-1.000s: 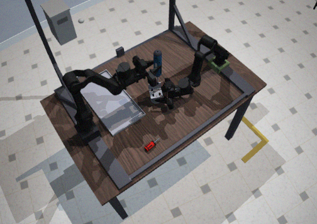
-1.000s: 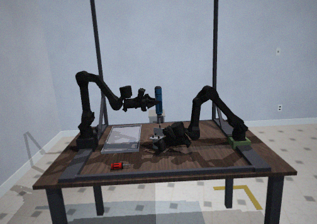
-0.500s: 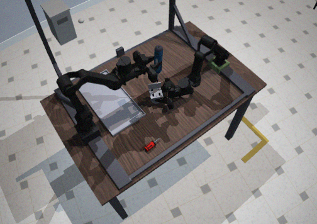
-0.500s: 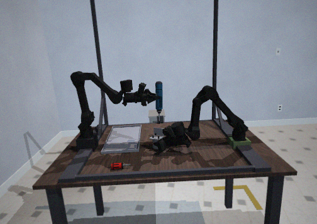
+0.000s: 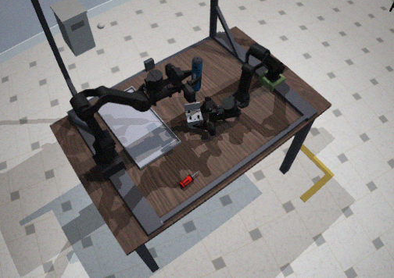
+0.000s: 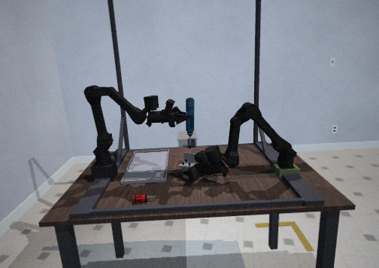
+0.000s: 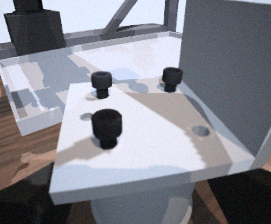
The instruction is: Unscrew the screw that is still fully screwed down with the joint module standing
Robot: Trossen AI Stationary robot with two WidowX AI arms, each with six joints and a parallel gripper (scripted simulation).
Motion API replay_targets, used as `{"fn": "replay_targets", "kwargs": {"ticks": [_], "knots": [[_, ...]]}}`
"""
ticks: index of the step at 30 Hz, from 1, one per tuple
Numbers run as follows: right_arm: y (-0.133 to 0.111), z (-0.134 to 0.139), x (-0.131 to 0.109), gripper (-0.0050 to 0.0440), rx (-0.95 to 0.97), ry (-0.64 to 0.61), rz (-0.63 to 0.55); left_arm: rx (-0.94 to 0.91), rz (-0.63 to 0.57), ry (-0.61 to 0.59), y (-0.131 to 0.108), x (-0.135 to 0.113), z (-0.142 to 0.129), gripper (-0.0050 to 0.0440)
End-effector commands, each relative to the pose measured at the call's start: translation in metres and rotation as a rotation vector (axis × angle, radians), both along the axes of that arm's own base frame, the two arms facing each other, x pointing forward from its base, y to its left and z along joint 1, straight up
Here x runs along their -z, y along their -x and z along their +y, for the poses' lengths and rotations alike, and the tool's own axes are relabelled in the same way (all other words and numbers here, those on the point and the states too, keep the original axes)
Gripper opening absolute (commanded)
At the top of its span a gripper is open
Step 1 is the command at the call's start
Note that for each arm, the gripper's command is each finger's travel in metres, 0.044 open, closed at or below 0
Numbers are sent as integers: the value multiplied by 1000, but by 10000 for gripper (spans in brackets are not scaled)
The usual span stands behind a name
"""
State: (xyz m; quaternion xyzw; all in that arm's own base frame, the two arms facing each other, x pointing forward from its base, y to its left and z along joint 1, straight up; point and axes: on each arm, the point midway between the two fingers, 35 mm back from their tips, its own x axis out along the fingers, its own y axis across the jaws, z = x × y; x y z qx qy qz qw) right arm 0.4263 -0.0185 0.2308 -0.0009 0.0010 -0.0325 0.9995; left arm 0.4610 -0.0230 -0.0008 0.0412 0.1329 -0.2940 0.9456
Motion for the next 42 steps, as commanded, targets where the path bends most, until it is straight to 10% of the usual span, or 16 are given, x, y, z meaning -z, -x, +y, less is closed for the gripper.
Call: {"fn": "replay_targets", "kwargs": {"ticks": [1,30,42], "knots": [[2,0,-43,160,-1,4,-95,-1,-26,-4,-3,-11,1,435],[-1,0,-63,160,-1,4,-89,-26,-5,-23,43,-18,44,440],[-6,-26,-43,160,57,-175,-1,-352,63,-46,27,-100,75,440]]}}
